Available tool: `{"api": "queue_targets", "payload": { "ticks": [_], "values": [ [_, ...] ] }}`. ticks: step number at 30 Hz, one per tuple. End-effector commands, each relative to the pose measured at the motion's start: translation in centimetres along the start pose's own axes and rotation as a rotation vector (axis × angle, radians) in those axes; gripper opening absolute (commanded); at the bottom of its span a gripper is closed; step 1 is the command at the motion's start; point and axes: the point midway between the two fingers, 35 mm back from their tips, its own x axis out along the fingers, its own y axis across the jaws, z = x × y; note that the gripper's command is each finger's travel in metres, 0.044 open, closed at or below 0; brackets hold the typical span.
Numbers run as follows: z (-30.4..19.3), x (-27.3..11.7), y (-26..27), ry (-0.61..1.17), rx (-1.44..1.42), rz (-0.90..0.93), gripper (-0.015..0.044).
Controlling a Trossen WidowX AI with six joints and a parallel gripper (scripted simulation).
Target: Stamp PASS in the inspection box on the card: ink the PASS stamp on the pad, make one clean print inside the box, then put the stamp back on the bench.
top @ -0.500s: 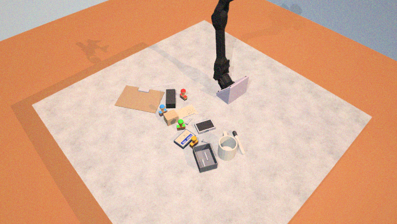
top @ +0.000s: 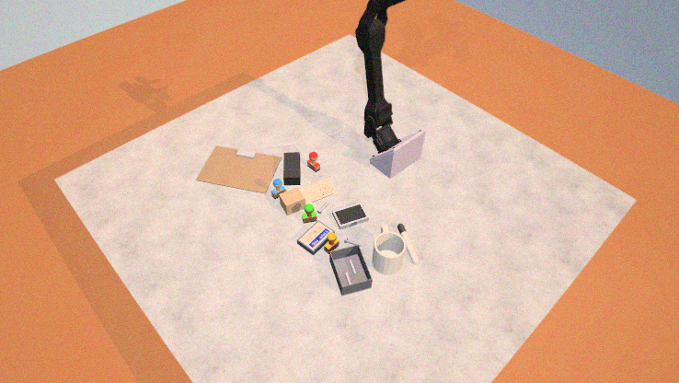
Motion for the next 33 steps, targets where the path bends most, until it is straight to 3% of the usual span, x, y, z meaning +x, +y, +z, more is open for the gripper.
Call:
{"api": "queue_targets", "payload": {
  "ticks": [1,7,18,25,33],
  "values": [
    [3.3,-3.0,-3.3,-0.164,0.058,-0.073,0.0218],
    [6.7,-7.5,-6.9,-0.356,0.127,-0.17,0.0218],
    [11.1,-23.3,-17.0,-0.82,0.346,-0.506,0.0218],
    [9.1,-34.2,-22.8,-1.037,0.512,-0.773,0.0218],
    [2.5,-45.6,-27.7,-1.178,0.737,-1.112,0.0218]
  ]
}}
